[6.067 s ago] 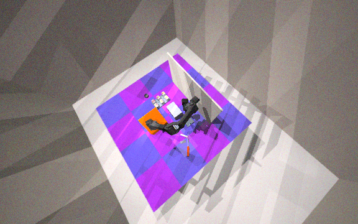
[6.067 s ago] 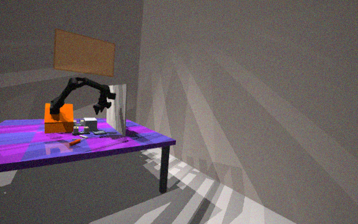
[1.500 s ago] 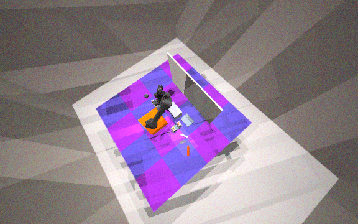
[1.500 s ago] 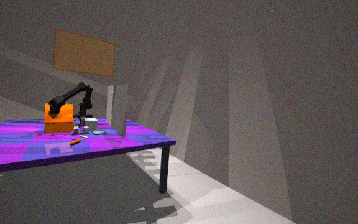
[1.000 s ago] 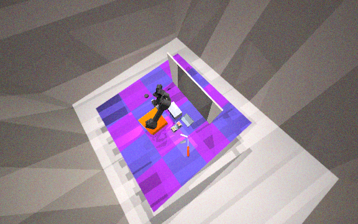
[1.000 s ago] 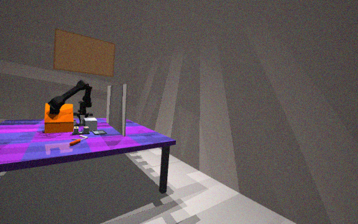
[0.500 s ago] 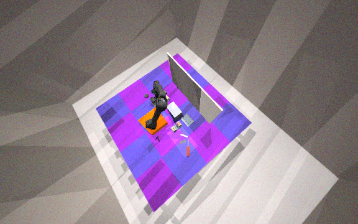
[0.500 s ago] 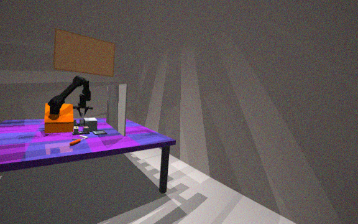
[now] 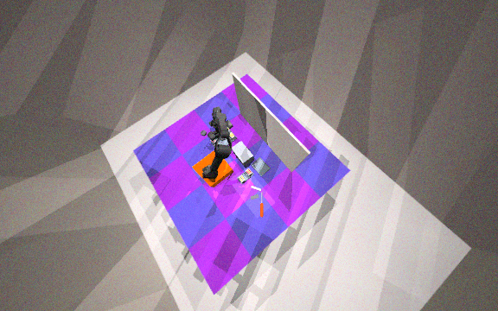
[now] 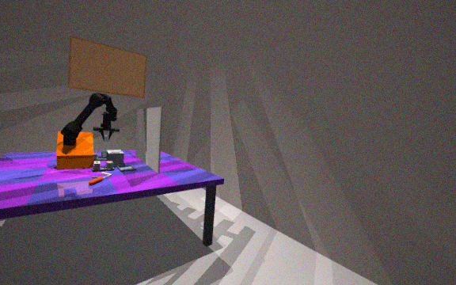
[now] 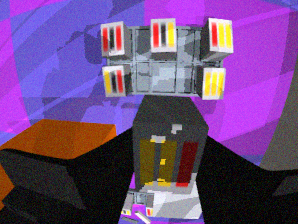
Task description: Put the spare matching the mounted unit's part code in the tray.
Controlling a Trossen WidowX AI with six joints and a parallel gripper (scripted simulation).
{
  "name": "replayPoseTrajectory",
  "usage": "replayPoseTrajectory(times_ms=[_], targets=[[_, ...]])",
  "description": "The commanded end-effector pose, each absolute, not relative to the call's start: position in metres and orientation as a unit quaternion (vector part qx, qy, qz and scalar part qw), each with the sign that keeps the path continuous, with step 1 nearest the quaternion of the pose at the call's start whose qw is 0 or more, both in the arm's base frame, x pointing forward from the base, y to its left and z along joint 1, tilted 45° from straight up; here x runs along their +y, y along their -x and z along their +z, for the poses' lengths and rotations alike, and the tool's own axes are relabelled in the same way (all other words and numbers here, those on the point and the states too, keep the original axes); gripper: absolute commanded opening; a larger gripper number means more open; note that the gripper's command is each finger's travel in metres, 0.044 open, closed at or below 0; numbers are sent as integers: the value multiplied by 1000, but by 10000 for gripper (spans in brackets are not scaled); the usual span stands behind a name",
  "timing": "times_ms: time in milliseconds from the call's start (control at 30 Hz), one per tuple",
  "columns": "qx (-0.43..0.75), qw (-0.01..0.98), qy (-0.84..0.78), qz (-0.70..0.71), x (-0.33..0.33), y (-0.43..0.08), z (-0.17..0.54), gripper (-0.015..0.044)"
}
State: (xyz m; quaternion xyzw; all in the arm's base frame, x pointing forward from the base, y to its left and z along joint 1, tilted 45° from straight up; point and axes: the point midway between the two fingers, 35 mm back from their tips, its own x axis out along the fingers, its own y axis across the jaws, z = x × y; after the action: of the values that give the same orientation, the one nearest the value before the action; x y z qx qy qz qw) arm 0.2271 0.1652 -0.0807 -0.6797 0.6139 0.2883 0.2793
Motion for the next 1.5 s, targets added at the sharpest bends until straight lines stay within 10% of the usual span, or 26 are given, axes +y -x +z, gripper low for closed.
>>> replayPoseTrajectory(times_ms=[0, 1467], targets=[[610, 292, 676, 292, 159, -248, -64, 0], [614, 276, 688, 271, -70, -342, 161, 0]])
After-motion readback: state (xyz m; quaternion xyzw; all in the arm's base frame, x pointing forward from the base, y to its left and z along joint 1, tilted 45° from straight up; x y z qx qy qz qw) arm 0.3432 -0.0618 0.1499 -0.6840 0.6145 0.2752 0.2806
